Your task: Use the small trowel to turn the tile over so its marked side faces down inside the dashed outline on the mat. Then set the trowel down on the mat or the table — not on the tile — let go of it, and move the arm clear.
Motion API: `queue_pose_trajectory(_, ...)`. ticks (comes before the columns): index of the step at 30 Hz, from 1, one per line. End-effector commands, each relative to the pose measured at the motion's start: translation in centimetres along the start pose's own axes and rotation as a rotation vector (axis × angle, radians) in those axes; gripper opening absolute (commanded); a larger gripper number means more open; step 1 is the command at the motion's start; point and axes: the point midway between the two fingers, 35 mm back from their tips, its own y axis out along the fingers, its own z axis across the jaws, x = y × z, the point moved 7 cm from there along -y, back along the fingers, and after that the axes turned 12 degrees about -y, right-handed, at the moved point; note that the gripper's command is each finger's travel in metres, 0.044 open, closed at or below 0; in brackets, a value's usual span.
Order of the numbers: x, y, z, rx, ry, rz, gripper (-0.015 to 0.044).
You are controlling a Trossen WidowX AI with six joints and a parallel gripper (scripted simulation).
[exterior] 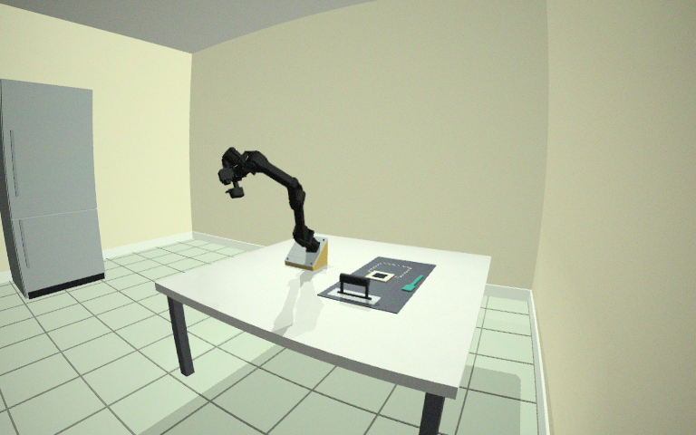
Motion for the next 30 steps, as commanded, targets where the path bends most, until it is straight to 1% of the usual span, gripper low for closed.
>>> queue_pose_trajectory(1, 0.00, 0.00, 0.00, 0.000, 0.000, 0.000, 0.0374)
queue_pose_trajectory(11, 0.00, 0.00, 0.00, 0.000, 0.000, 0.000, 0.0111)
queue_pose_trajectory(12, 0.00, 0.00, 0.00, 0.000, 0.000, 0.000, 0.0100)
queue_pose_trajectory(21, 0.00, 0.00, 0.00, 0.000, 0.000, 0.000, 0.0100)
queue_pose_trajectory(25, 0.00, 0.00, 0.00, 0.000, 0.000, 0.000, 0.0000)
queue_pose_trajectory(30, 0.00, 0.00, 0.00, 0.000, 0.000, 0.000, 0.0000)
